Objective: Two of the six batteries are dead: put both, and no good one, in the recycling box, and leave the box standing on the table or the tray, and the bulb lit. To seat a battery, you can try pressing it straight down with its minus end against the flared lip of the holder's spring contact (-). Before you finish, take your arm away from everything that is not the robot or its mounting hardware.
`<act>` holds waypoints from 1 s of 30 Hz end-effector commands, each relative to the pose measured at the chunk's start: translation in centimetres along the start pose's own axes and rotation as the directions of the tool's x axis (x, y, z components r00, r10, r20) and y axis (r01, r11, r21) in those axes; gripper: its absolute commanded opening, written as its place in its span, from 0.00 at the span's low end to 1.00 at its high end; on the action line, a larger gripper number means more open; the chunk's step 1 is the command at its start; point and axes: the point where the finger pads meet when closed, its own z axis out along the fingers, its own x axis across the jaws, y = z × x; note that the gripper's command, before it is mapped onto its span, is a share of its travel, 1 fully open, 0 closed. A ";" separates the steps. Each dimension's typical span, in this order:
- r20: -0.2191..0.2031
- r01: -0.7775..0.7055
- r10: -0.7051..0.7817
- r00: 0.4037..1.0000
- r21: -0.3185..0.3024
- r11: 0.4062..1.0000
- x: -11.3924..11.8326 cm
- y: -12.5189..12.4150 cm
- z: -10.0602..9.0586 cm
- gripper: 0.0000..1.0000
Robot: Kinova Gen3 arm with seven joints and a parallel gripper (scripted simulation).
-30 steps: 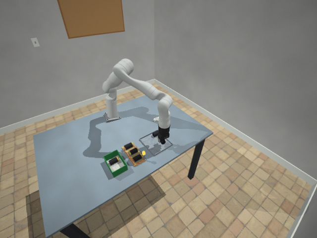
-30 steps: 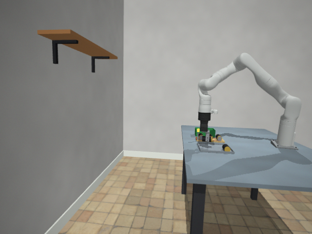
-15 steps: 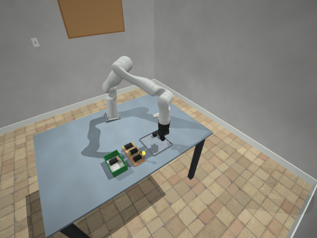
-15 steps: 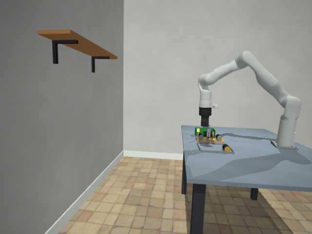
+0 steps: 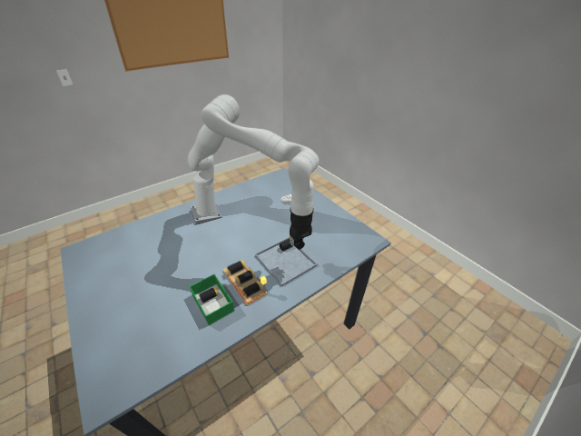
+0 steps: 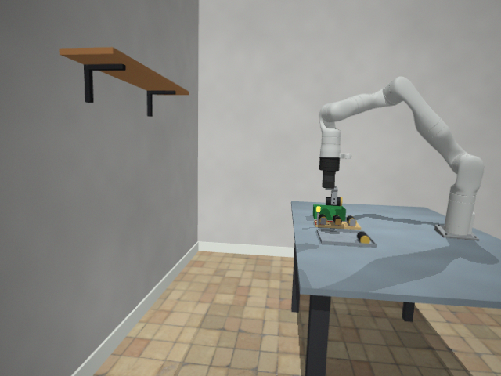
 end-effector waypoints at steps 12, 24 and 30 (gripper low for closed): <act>-0.001 -0.008 0.008 1.000 -0.003 1.000 0.0 0.1 -0.2 0.57; -0.001 -0.064 0.064 0.998 -0.003 0.998 0.0 0.1 -0.2 0.57; -0.001 -0.098 0.098 0.995 -0.003 0.995 0.0 0.1 -0.2 0.57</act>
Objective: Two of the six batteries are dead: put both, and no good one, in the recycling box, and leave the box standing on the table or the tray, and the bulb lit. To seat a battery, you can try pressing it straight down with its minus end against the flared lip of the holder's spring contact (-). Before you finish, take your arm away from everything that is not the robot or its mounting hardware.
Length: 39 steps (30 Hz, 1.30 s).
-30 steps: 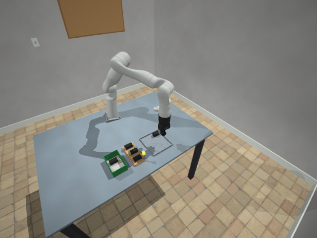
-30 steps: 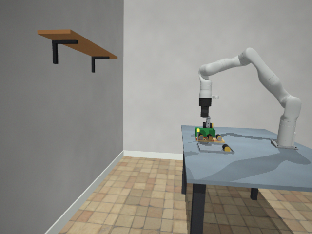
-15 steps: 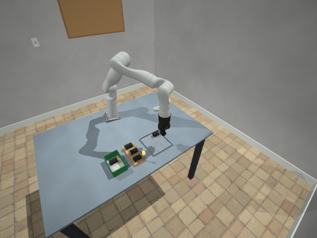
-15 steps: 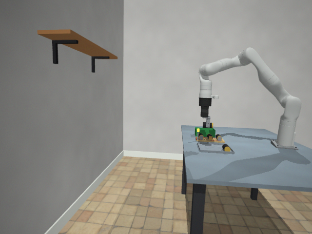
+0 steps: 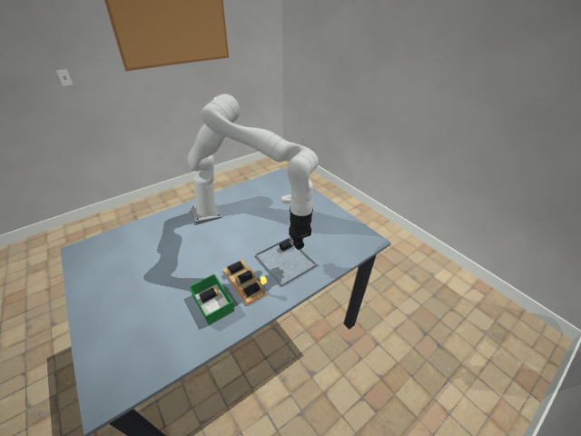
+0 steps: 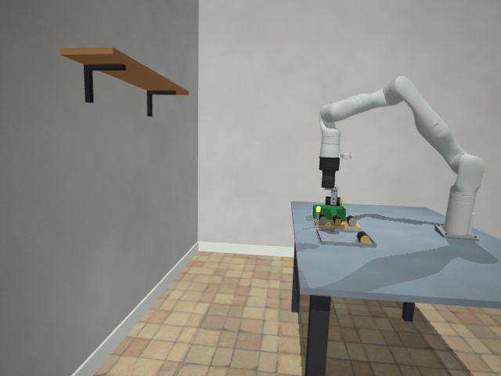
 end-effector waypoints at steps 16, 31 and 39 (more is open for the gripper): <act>-0.001 -0.188 0.188 0.982 -0.003 0.982 0.0 0.0 -0.2 0.57; -0.002 -0.455 0.455 0.891 -0.002 0.891 0.0 0.0 -0.2 0.57; -0.002 -0.563 0.563 0.826 -0.002 0.826 0.0 0.0 -0.2 0.57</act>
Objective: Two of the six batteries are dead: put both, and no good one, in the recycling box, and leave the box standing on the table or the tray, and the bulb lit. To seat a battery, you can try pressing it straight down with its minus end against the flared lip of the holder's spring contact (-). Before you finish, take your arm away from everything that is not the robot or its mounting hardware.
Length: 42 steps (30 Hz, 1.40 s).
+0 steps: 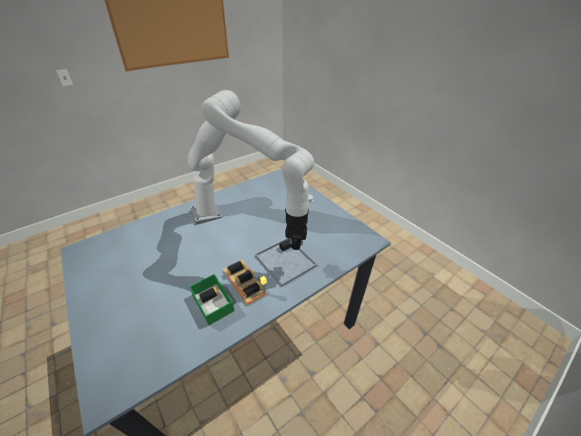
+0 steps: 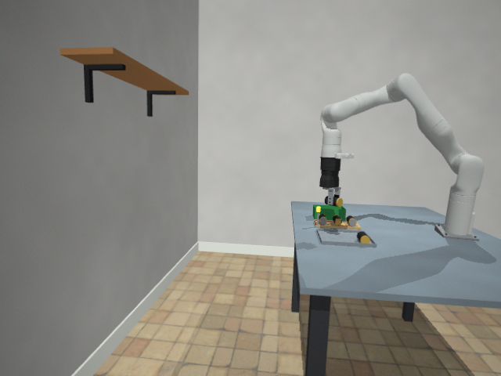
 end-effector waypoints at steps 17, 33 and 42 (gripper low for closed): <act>-0.003 -0.325 0.325 0.946 -0.004 0.946 0.0 0.0 -0.2 0.57; -0.004 -0.539 0.539 0.842 -0.003 0.842 0.0 0.0 -0.2 0.57; -0.004 -0.627 0.627 0.779 -0.003 0.779 0.0 0.0 -0.2 0.57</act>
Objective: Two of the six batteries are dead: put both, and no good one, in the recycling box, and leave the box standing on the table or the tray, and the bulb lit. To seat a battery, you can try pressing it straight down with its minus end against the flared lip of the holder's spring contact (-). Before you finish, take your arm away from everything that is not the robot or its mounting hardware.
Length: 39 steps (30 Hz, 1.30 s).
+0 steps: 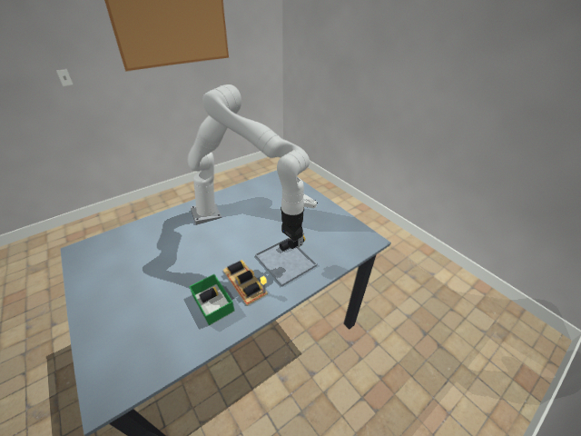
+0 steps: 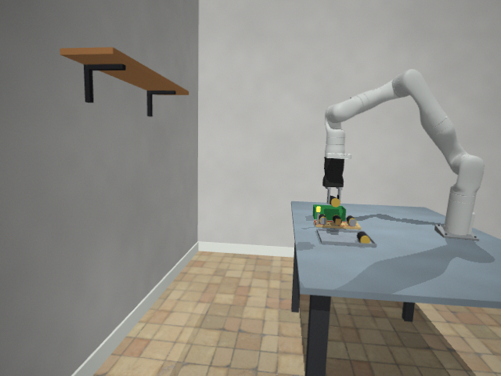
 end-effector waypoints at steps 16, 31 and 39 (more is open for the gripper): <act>-0.004 -0.097 0.097 0.995 -0.001 0.995 0.0 -0.1 -0.2 0.57; -0.004 -0.112 0.112 0.994 -0.001 0.994 0.0 -0.1 -0.2 0.57; -0.004 -0.112 0.112 0.994 -0.001 0.994 0.0 -0.1 -0.2 0.57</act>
